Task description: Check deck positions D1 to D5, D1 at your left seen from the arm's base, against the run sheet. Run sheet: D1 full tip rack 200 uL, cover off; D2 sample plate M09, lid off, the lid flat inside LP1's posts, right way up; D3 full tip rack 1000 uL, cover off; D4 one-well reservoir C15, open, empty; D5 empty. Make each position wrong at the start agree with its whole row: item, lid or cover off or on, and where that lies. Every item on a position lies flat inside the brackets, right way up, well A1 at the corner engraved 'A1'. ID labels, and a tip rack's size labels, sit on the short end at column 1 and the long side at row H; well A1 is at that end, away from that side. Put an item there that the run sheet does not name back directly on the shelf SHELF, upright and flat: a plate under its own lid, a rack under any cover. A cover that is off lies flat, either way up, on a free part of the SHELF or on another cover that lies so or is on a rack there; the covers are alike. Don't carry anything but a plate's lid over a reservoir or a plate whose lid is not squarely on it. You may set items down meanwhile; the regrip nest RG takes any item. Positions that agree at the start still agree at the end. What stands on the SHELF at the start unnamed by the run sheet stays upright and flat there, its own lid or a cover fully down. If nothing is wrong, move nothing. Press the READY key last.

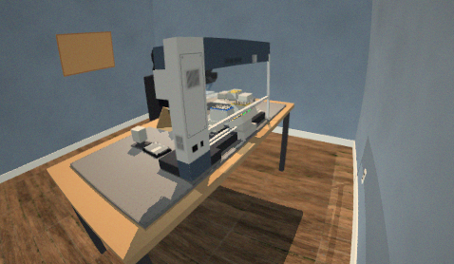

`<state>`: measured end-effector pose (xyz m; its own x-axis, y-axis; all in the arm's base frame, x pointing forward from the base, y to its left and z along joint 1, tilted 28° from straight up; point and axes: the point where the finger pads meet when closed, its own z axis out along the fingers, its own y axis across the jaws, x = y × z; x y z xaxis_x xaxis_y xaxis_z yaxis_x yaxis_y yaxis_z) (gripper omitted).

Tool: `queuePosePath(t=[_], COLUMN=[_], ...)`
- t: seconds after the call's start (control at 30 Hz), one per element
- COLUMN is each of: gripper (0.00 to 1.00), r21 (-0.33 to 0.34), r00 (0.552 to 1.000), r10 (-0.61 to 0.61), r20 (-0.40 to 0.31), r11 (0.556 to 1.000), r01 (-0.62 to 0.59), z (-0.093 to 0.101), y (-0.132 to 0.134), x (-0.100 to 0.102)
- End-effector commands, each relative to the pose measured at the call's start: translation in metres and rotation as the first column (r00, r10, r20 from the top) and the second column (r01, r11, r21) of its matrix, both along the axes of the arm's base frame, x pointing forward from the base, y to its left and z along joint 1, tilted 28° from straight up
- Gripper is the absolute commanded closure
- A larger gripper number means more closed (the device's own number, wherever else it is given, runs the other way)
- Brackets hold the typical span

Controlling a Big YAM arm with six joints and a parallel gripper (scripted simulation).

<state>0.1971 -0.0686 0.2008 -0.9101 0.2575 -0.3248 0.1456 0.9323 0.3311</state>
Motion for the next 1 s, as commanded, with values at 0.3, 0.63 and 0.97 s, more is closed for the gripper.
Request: queuePosePath(t=[0.3,0.63,0.97], gripper=[1.0,1.0,1.0], r21=[-0.042,-0.128,-0.201], r00=[0.998,0.973,0.929], r10=[0.037,0.219,0.359], r20=[0.041,0.075,0.092], r11=[0.998,0.97,0.92], r01=[-0.035,-0.209,-0.336], z=[0.015,0.014,0.013], y=[-0.003,-0.001,-0.001], x=[-0.019,-0.019,-0.019])
